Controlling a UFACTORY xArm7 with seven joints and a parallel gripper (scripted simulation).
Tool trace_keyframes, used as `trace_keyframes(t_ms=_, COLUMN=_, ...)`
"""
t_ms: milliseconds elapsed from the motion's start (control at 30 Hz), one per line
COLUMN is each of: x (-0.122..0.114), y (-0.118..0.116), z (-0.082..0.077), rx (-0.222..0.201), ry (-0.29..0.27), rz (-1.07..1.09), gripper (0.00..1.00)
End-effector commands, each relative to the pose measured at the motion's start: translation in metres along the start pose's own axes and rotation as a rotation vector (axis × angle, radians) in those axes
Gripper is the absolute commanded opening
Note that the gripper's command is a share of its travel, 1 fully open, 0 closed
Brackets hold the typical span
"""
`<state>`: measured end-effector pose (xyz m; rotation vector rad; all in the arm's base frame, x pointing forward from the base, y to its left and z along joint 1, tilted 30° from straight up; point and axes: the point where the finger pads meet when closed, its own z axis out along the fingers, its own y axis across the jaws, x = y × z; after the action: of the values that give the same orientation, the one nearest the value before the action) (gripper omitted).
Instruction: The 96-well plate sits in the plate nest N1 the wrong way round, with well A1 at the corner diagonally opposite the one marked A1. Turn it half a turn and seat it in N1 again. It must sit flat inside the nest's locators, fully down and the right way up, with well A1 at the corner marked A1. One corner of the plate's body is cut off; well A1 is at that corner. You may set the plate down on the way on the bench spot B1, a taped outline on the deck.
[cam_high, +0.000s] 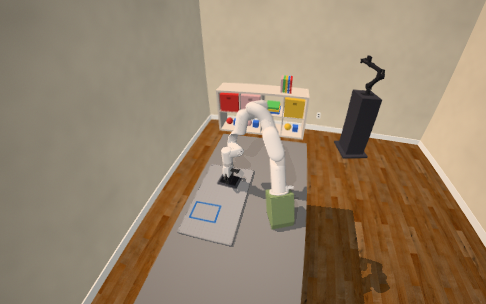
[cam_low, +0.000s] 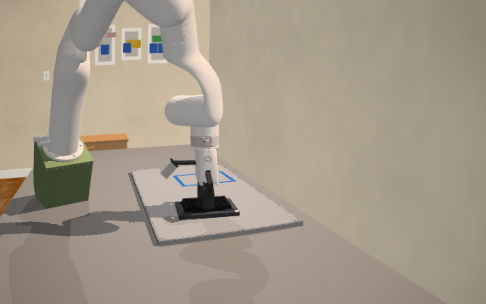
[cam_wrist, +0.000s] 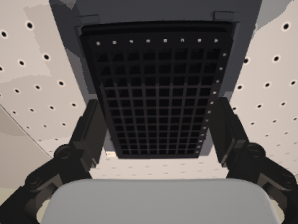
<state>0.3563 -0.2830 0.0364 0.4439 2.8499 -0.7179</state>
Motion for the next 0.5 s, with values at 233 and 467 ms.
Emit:
trace_keyframes(t_ms=233, x=-0.0013, y=0.0002, z=-0.0006, rx=-0.001, ry=-0.003, rz=0.0, gripper=1.0)
trace_keyframes(t_ms=467, x=-0.0012, y=0.0003, z=-0.0011, rx=0.0, ry=-0.003, rz=0.0, gripper=0.0)
